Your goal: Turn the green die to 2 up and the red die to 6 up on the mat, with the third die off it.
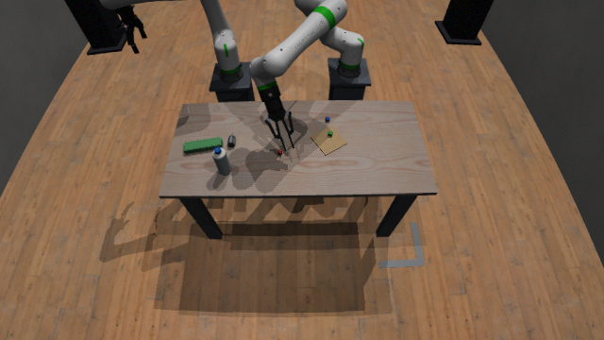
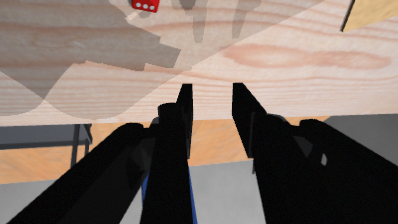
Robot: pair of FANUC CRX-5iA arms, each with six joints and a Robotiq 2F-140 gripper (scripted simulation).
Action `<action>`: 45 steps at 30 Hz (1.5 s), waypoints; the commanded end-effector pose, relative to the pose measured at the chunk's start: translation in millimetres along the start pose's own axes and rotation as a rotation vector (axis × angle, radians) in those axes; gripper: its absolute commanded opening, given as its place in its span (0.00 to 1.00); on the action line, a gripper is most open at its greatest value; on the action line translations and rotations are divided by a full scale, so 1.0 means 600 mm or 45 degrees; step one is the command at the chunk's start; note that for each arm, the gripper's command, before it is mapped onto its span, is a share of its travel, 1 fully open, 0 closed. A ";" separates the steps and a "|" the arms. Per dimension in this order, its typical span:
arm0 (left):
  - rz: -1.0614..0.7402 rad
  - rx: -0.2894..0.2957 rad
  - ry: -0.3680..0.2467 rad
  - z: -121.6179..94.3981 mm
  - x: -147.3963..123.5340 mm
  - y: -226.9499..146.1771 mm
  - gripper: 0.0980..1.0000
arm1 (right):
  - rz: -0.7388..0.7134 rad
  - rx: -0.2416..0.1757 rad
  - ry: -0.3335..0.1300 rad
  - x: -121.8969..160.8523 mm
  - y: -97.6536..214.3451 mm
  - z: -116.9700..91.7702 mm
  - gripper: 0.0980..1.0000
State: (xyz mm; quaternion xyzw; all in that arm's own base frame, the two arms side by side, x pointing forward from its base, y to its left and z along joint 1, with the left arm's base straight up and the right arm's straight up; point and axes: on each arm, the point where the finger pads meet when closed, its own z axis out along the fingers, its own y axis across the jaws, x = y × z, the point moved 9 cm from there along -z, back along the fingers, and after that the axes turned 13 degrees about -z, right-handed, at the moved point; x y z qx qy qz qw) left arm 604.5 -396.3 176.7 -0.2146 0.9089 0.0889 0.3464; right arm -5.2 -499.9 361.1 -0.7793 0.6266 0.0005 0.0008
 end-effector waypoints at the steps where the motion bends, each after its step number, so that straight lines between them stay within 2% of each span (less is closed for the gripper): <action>1: 0.025 -0.103 0.193 0.007 -0.027 -0.020 0.21 | 0.000 -0.001 0.002 0.000 0.000 -0.002 1.00; 4: 0.026 -0.103 0.196 0.007 -0.027 -0.020 0.21 | 0.000 -0.001 0.002 0.000 0.000 -0.002 1.00; 5: 0.049 -0.115 0.302 0.007 -0.038 -0.029 0.21 | 0.000 -0.001 0.002 0.000 0.000 -0.002 1.00; 6: 0.065 -0.114 0.360 0.005 -0.044 -0.034 0.21 | 0.000 -0.001 0.002 0.000 0.000 -0.002 1.00; 8: 0.078 -0.111 0.406 0.004 -0.049 -0.038 0.21 | 0.000 -0.001 0.002 0.000 0.000 -0.002 1.00; 10: 0.110 -0.094 0.503 0.000 -0.060 -0.045 0.21 | 0.000 -0.001 0.002 0.000 0.000 -0.002 1.00; 11: 0.111 -0.094 0.504 0.000 -0.061 -0.045 0.21 | 0.000 -0.001 0.002 0.000 0.000 -0.002 1.00; 12: 0.139 -0.073 0.577 -0.005 -0.070 -0.050 0.21 | 0.000 -0.001 0.002 0.000 0.000 -0.002 1.00; 13: 0.146 -0.067 0.594 -0.006 -0.072 -0.051 0.21 | 0.000 -0.001 0.002 0.000 0.000 -0.002 1.00; 18: 0.243 0.033 0.786 -0.025 -0.100 -0.059 0.21 | 0.000 -0.001 0.002 0.000 0.000 -0.002 1.00; 21: 0.249 0.040 0.796 -0.026 -0.102 -0.059 0.21 | 0.000 -0.001 0.002 0.000 0.000 -0.002 1.00; 24: 0.318 0.122 0.896 -0.040 -0.120 -0.058 0.21 | 0.000 -0.001 0.002 0.000 0.000 -0.002 1.00; 28: 0.339 0.148 0.922 -0.044 -0.125 -0.057 0.21 | 0.000 -0.001 0.002 0.000 0.000 -0.002 1.00; 29: 0.339 0.148 0.922 -0.044 -0.125 -0.057 1.00 | 0.000 -0.001 0.002 0.000 0.000 -0.002 1.00; 45: 0.300 0.133 0.924 -0.044 -0.125 -0.057 1.00 | 0.000 -0.001 0.002 0.000 0.000 -0.002 1.00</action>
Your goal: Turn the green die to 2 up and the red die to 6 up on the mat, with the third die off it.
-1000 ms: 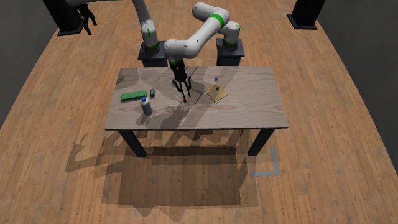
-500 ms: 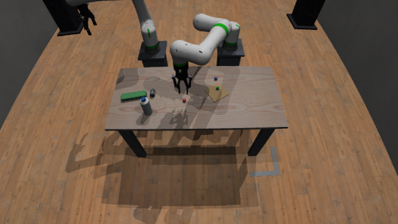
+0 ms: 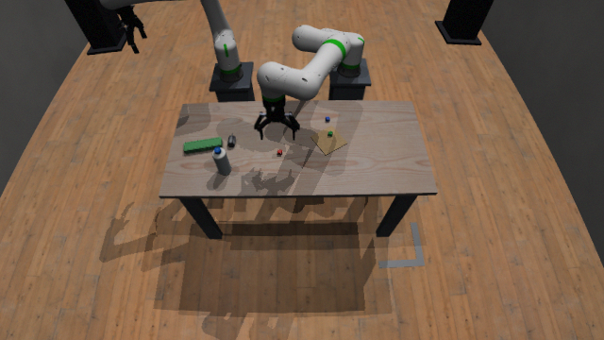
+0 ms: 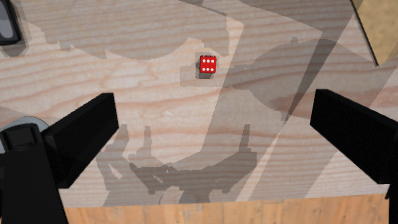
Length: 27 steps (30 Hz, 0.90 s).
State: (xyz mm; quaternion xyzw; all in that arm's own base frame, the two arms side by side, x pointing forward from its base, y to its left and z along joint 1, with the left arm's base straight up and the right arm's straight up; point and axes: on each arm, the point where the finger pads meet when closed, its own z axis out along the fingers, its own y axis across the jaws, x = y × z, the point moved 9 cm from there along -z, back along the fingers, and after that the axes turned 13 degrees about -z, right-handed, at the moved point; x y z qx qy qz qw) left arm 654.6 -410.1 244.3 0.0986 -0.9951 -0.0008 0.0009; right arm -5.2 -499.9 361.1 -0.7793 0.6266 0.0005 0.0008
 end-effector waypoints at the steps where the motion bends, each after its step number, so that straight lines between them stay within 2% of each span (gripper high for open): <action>1: -0.046 0.003 -0.002 -0.002 0.000 0.000 1.00 | 0.000 -0.001 0.002 0.000 0.000 -0.002 1.00; 8: -0.376 0.003 -0.002 0.004 0.001 0.000 1.00 | 0.000 -0.001 0.002 0.000 0.000 -0.002 1.00; 11: -0.389 0.003 -0.002 0.004 0.001 0.000 1.00 | 0.000 -0.001 0.002 0.000 0.000 -0.002 1.00; 13: -0.551 0.003 -0.002 0.007 0.002 0.000 1.00 | 0.000 -0.001 0.002 0.000 0.000 -0.002 1.00; 25: -1.065 0.003 -0.001 0.016 0.004 0.000 1.00 | 0.000 -0.001 0.002 0.000 0.000 -0.002 1.00; 27: -1.065 0.003 -0.001 0.016 0.004 0.000 1.00 | 0.000 -0.001 0.002 0.000 0.000 -0.002 1.00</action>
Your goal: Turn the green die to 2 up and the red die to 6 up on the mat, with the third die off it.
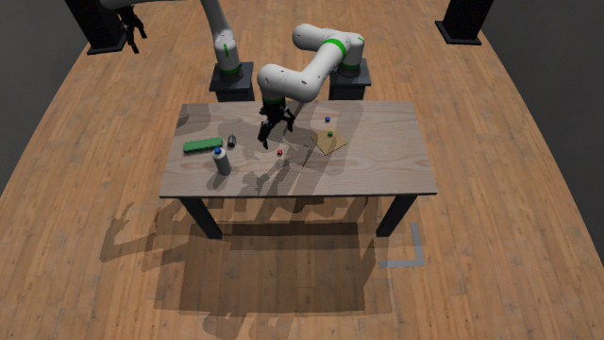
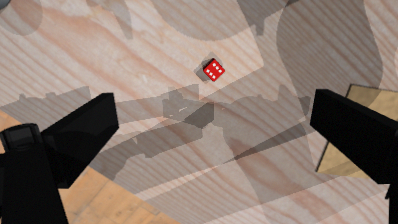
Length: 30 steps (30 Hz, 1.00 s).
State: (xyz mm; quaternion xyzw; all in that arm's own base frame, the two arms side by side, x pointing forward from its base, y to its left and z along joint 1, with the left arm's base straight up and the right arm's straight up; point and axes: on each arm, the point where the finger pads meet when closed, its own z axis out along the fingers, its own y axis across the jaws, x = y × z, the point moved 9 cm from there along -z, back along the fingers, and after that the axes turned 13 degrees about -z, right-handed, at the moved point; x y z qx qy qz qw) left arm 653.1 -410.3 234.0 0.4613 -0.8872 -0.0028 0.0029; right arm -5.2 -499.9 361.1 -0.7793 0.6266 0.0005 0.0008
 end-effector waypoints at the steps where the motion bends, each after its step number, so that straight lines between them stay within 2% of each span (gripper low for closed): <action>1: -0.097 0.010 -0.003 -0.002 0.001 0.001 1.00 | 0.000 -0.001 0.002 0.000 0.000 -0.002 1.00; 3: -0.283 0.010 -0.002 0.002 0.001 0.002 1.00 | 0.000 -0.001 0.002 0.000 0.000 -0.002 1.00; 15: -0.790 0.011 0.000 0.011 0.003 0.004 1.00 | 0.000 -0.001 0.002 0.000 0.000 -0.002 1.00; 17: -0.790 0.011 0.000 0.011 0.003 0.004 1.00 | 0.000 -0.001 0.002 0.000 0.000 -0.002 1.00; 19: -0.949 0.011 0.001 0.014 0.003 0.005 1.00 | 0.000 -0.001 0.002 0.000 0.000 -0.002 1.00; 30: -1.396 0.011 0.003 0.022 0.005 0.007 1.00 | 0.000 -0.001 0.002 0.000 0.000 -0.002 1.00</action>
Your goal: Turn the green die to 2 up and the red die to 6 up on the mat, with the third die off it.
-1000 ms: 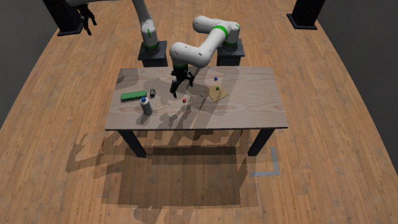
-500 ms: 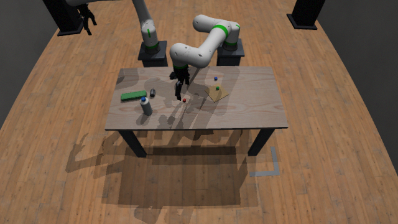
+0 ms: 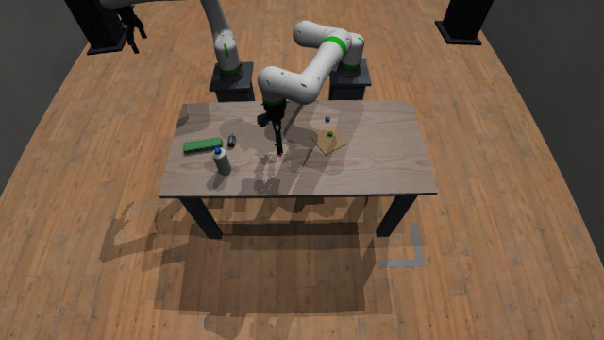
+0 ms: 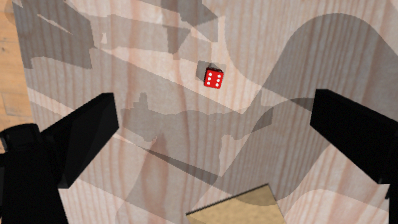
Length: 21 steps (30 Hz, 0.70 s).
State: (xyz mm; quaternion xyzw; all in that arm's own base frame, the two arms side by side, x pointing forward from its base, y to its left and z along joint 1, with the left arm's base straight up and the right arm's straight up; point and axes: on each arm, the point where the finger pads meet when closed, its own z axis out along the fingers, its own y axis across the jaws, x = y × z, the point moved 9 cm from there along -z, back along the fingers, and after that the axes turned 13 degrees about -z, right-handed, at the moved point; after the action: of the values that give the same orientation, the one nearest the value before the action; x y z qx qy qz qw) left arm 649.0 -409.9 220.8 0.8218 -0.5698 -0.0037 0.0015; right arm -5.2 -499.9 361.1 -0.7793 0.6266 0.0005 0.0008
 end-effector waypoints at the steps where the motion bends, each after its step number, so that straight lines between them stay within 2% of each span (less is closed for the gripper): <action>1: -0.220 0.008 0.007 0.001 -0.001 0.002 1.00 | 0.000 -0.001 0.002 0.000 0.000 -0.002 1.00; 5: -0.292 0.008 0.007 0.002 -0.001 0.003 1.00 | 0.000 -0.001 0.002 0.000 0.000 -0.002 1.00; 6: -0.421 0.008 0.007 0.005 -0.001 0.003 1.00 | 0.000 -0.001 0.002 0.000 0.000 -0.002 1.00; 19: -0.968 0.006 0.009 0.015 -0.004 0.007 1.00 | 0.000 -0.001 0.002 0.000 0.000 -0.002 1.00; 21: -0.968 0.006 0.009 0.015 -0.004 0.007 1.00 | 0.000 -0.001 0.002 0.000 0.000 -0.002 1.00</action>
State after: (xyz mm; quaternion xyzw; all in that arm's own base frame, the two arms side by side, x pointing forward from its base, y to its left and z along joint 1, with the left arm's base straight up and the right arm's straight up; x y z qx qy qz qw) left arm 645.0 -409.1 211.1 0.9654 -0.2607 -0.0037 0.0005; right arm -5.2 -499.9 361.1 -0.7793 0.6266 0.0005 0.0008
